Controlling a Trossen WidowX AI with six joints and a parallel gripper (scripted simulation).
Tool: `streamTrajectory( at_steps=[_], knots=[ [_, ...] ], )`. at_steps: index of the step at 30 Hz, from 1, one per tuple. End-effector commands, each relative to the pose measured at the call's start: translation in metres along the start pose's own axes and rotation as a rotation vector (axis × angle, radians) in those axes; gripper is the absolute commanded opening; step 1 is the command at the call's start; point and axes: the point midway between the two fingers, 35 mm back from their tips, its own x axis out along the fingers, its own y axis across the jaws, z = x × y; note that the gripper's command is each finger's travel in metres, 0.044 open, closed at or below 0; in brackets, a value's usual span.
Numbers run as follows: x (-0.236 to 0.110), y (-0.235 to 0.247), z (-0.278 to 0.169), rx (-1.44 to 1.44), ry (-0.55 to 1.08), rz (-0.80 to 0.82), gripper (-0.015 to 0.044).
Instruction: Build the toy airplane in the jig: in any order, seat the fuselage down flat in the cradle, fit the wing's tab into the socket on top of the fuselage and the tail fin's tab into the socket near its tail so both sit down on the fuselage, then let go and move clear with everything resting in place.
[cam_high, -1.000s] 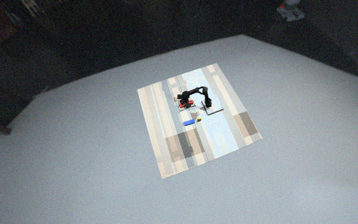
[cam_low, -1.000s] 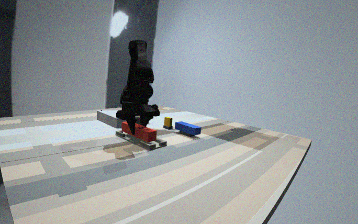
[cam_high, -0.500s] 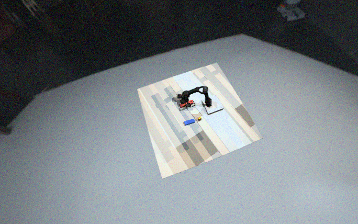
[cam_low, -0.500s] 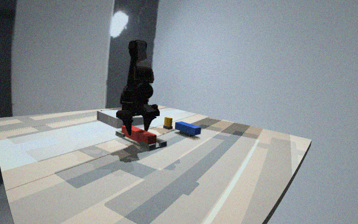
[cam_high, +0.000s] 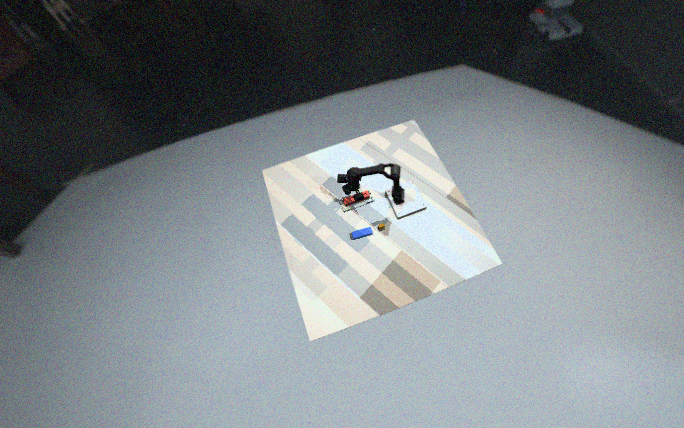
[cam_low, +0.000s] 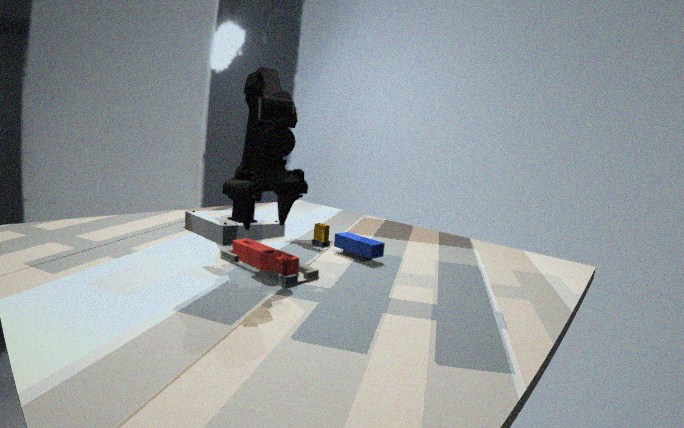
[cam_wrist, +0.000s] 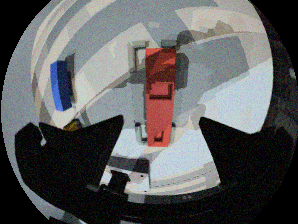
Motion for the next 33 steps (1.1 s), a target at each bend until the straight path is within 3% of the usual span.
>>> streamTrajectory(
  at_steps=[1, 14, 25, 33],
  knots=[
    [-0.042, 0.001, -0.003, -0.004, -0.013, -0.007, 0.0440],
    [-0.038, 0.008, 0.008, 0.044, -0.014, -0.009, 0.0440],
    [-0.037, 0.115, 0.052, -0.051, -0.045, -0.010, 0.0440],
    [-0.034, 0.212, 0.058, 0.010, -0.034, 0.014, 0.0440]
  ],
)
